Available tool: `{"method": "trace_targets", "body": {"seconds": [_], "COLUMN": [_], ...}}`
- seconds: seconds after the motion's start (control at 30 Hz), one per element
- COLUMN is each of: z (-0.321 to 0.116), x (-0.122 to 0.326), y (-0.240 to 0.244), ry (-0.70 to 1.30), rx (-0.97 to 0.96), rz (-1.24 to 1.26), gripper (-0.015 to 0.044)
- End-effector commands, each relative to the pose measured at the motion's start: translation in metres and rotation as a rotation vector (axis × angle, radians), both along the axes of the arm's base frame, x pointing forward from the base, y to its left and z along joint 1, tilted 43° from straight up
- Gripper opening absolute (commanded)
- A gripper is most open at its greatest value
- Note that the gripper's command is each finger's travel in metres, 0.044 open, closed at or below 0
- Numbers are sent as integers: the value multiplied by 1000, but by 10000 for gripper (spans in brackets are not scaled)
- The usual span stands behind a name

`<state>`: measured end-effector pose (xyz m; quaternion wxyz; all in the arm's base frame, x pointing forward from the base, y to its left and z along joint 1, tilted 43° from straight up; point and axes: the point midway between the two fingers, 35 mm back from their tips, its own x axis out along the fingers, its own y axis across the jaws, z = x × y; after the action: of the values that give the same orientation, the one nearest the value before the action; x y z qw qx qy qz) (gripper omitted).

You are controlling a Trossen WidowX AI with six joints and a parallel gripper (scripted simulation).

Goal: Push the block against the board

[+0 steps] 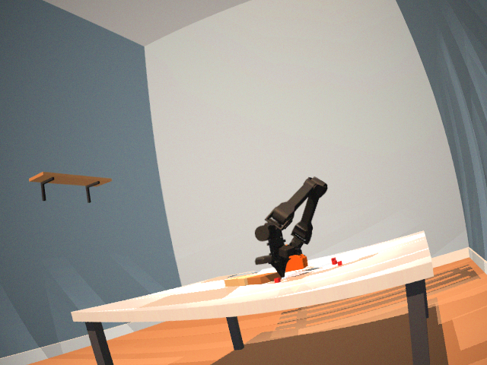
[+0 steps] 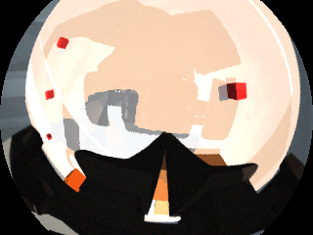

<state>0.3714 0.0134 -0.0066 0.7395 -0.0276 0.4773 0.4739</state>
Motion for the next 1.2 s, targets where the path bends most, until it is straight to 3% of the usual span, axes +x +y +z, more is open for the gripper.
{"method": "trace_targets", "body": {"seconds": [0.0, 1.17], "z": [-2, -10], "x": [0, -6], "y": [-1, -8], "ry": [0, 0], "rx": [4, 1], "rz": [-10, -11], "gripper": [0, 0]}}
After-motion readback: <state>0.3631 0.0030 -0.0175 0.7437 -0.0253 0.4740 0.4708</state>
